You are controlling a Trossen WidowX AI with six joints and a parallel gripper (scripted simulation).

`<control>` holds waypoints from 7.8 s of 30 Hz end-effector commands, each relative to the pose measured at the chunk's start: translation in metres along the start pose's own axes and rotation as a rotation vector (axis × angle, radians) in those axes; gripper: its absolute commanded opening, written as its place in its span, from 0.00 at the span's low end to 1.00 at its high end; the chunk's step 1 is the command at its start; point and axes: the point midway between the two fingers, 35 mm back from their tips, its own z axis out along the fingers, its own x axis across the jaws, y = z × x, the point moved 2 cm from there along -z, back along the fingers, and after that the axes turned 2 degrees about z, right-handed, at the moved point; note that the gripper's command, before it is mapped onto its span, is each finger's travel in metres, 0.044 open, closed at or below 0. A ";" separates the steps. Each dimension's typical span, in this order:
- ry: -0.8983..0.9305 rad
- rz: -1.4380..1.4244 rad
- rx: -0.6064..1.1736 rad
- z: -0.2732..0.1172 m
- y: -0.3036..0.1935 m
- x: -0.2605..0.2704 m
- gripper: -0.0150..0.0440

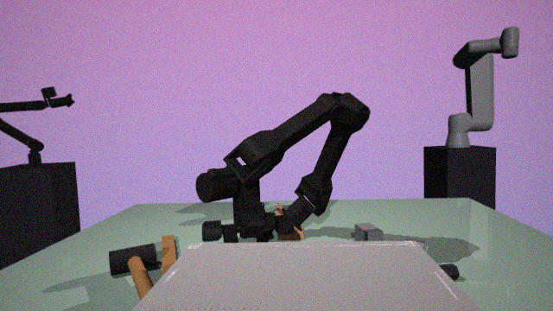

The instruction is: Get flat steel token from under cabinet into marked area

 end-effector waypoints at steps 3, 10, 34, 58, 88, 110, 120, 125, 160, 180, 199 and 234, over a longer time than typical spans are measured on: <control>0.001 0.006 0.000 0.000 0.008 -0.001 0.25; 0.001 0.005 -0.001 0.000 0.018 -0.001 0.25; 0.002 0.003 -0.002 -0.001 0.051 0.001 0.25; 0.003 0.002 -0.003 -0.001 0.081 0.002 0.25; 0.003 0.001 -0.004 -0.002 0.114 0.003 0.25; 0.003 0.000 -0.005 -0.002 0.135 0.003 0.25; 0.003 -0.001 -0.005 -0.003 0.144 0.003 0.25; 0.003 -0.001 -0.006 -0.003 0.149 0.003 0.25; 0.005 -0.001 -0.006 0.001 0.162 0.026 0.25; 0.005 -0.001 -0.006 0.001 0.159 0.027 0.25; 0.005 0.000 -0.005 0.001 0.141 0.024 0.25; 0.004 0.001 -0.004 0.002 0.105 0.020 0.25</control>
